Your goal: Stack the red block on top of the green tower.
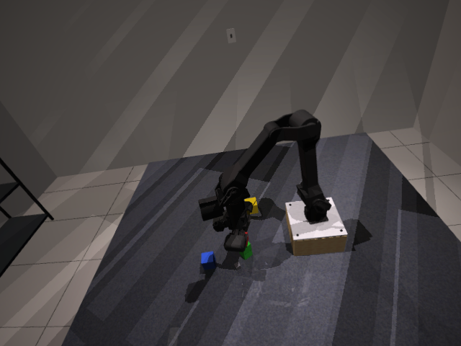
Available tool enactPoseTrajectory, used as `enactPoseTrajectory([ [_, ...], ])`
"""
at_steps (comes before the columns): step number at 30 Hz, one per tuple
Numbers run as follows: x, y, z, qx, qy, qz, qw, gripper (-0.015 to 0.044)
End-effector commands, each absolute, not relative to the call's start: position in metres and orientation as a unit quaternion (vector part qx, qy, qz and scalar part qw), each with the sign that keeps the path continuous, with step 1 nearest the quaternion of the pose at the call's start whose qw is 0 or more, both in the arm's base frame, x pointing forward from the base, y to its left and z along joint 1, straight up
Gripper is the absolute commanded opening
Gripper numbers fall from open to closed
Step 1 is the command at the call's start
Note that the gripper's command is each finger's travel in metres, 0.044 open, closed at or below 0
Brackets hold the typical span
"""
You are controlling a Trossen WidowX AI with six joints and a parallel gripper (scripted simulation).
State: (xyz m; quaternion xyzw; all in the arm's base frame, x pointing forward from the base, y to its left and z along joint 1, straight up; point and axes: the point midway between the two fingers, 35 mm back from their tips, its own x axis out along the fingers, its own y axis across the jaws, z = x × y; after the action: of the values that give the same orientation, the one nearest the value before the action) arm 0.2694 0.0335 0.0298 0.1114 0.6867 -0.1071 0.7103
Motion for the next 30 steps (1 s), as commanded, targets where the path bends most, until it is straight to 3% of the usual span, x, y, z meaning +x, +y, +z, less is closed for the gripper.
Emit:
enactPoseTrajectory([
  [1,0.2677,0.034,0.0221,0.113,0.689,-0.108,0.707,0.0],
  [30,0.2679,0.034,0.0235,0.113,0.689,-0.108,0.707,0.0],
])
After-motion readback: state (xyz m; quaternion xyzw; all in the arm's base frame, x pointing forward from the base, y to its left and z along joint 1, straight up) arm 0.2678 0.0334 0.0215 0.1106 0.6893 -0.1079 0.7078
